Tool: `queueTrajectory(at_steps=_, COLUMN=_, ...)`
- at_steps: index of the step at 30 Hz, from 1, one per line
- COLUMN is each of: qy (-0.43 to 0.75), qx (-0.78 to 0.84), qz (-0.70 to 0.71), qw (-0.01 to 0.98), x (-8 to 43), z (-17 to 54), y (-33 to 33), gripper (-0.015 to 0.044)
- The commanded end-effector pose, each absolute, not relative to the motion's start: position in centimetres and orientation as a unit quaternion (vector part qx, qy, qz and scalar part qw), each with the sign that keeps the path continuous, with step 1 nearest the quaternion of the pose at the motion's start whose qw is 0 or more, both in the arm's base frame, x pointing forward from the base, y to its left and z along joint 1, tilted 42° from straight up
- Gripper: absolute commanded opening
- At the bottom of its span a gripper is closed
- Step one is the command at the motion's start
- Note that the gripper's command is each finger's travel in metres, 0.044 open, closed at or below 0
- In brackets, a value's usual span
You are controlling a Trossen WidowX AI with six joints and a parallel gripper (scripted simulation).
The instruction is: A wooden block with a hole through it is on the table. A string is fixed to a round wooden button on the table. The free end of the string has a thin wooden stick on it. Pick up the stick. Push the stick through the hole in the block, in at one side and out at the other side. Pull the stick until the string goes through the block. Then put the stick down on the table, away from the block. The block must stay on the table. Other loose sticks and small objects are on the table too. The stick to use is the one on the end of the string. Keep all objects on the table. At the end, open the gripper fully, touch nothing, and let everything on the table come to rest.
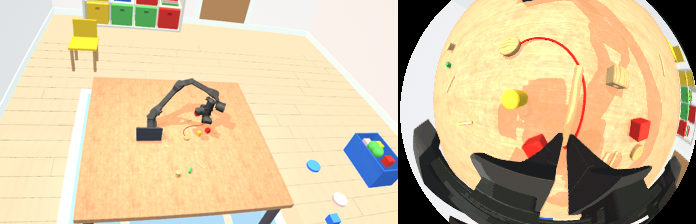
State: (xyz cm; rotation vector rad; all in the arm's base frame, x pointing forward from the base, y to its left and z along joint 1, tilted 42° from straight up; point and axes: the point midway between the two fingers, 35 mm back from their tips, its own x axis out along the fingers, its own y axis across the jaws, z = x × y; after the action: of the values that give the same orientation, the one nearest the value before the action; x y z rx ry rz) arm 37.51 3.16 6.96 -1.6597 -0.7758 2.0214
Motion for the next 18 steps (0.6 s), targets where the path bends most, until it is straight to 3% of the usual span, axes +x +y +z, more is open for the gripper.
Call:
queueTrajectory(at_steps=1, qy=-0.277, qx=-0.602, qz=0.72, qw=0.208, x=38.3, z=7.2, y=3.3, gripper=0.0)
queueTrajectory(at_steps=18, qy=-0.273, qx=-0.614, qz=0.709, qw=0.215, x=40.3, z=7.4, y=3.7, gripper=0.0)
